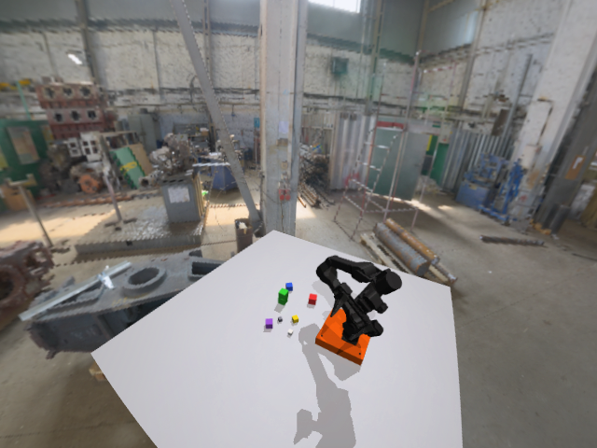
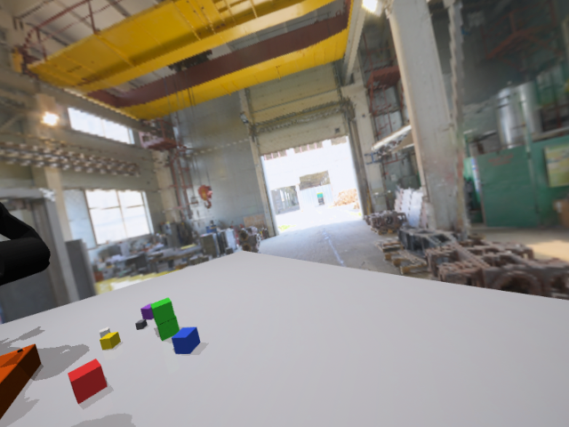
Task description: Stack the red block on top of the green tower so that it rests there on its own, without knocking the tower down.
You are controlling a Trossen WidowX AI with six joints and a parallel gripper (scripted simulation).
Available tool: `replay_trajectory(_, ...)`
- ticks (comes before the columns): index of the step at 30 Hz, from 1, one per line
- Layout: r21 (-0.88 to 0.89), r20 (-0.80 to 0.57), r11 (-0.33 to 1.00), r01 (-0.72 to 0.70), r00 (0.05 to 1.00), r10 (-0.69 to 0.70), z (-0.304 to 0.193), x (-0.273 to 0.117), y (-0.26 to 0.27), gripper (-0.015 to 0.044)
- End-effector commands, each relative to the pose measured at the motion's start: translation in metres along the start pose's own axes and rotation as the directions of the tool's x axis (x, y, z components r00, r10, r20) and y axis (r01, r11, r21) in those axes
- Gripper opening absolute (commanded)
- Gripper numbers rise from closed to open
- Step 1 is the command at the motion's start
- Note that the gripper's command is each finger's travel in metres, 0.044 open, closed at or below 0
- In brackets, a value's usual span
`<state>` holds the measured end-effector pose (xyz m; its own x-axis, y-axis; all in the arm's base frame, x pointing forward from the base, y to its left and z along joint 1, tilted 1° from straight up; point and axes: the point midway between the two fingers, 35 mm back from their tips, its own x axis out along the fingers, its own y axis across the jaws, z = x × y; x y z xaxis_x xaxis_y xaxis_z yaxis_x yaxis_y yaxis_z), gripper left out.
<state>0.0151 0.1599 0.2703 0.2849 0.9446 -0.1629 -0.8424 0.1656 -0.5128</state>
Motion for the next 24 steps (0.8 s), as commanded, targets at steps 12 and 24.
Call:
replay_trajectory(12,-0.101,-0.166,0.99,0.094,0.98,-0.11,-0.01,0.012,-0.013,0.044)
replay_trajectory(24,-0.193,-0.366,0.969,0.153,0.905,-0.216,-0.027,0.027,-0.031,0.044)
